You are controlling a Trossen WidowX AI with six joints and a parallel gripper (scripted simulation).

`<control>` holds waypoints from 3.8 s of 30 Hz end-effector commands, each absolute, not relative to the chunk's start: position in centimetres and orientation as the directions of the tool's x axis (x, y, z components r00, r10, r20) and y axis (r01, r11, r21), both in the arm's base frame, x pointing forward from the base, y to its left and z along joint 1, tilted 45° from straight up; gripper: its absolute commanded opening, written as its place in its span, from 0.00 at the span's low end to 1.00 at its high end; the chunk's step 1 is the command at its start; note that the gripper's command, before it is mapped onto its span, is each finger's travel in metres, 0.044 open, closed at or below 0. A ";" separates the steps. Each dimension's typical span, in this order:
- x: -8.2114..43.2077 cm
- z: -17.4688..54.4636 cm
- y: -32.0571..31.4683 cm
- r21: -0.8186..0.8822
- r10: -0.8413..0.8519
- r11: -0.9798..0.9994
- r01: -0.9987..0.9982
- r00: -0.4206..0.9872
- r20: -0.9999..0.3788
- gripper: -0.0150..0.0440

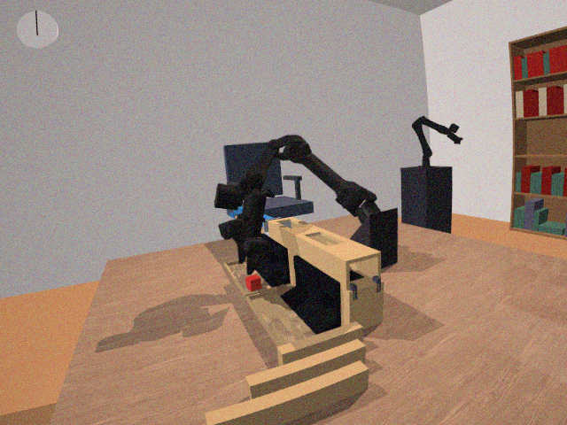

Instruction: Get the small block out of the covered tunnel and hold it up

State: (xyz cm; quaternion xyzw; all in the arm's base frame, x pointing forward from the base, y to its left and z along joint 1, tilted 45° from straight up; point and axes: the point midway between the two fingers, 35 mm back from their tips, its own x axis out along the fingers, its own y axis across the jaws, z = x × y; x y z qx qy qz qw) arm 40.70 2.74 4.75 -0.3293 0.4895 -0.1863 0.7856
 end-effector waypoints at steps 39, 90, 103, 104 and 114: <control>40.9 1.4 -1.4 -0.710 -0.623 0.704 -0.026 0.457 -0.635 0.73; 37.2 12.9 9.7 -0.707 -0.619 0.706 -0.038 0.453 -0.642 0.25; 37.1 11.0 11.7 -0.699 -0.501 0.714 -0.041 0.668 -0.550 0.25; 37.1 11.0 11.7 -0.699 -0.501 0.714 -0.041 0.668 -0.550 0.25; 35.0 10.6 11.2 -0.700 -0.502 0.713 -0.041 0.667 -0.550 0.25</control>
